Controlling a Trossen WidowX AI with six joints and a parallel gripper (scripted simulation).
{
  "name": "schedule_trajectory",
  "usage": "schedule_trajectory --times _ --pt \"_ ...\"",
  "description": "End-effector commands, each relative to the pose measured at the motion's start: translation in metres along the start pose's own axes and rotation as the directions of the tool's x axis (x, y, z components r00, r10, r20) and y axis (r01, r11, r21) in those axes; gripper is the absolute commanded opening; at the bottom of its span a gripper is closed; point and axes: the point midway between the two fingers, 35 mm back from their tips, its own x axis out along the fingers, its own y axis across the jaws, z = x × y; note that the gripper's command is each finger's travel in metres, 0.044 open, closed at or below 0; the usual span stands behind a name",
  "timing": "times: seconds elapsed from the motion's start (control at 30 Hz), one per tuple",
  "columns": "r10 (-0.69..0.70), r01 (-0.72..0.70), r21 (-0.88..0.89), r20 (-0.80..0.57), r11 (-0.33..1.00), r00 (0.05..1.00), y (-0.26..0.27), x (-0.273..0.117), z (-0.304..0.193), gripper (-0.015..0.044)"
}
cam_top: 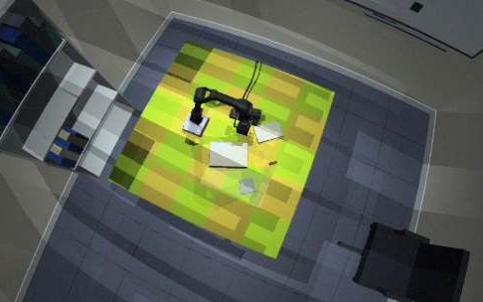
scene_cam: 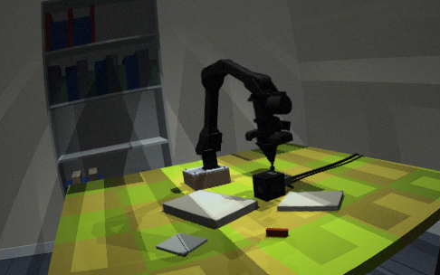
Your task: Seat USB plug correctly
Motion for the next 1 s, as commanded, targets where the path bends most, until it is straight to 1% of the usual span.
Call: schedule_trajectory --times 0.0,0.97 --pt "-0.002 0.002 0.005 0.004 1.000 1.000 -0.0004 0.0006 0.0006 0.0000" --pt "-0.002 0.002 0.005 0.004 1.000 1.000 -0.0004 0.0041 0.0003 0.0000"
